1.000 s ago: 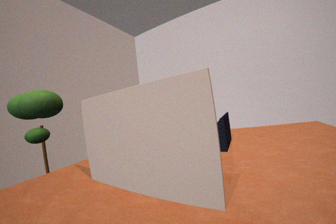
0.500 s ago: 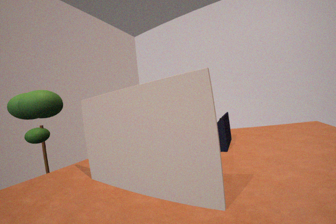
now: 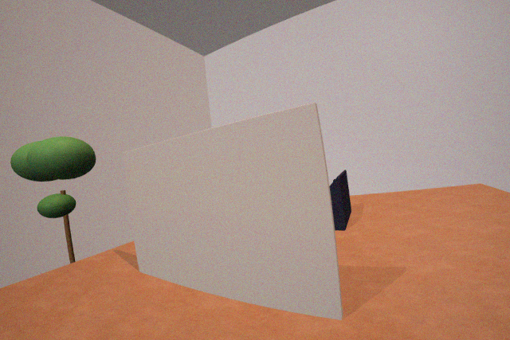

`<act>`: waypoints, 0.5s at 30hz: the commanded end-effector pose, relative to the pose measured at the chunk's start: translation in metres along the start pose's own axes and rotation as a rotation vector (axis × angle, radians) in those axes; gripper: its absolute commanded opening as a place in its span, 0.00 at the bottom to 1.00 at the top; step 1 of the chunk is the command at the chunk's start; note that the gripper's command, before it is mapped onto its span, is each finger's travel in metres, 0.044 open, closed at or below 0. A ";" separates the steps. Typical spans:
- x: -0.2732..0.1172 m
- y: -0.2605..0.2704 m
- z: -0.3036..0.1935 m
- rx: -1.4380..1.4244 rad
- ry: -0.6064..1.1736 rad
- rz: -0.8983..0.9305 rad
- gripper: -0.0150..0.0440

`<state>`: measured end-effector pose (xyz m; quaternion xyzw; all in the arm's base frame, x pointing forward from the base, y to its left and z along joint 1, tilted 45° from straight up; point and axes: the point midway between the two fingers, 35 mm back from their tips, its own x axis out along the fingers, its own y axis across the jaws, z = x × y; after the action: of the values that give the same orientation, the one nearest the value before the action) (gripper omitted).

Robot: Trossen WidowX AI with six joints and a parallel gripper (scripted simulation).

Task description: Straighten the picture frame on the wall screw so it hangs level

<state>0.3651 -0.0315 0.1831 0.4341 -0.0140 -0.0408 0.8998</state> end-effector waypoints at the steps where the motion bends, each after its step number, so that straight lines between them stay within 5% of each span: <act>1: 0.000 0.000 0.000 -0.010 -0.001 0.000 0.25; 15: 0.000 0.000 0.000 -0.094 -0.001 0.000 0.25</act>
<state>0.3651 -0.0313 0.1831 0.3961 -0.0123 -0.0409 0.9172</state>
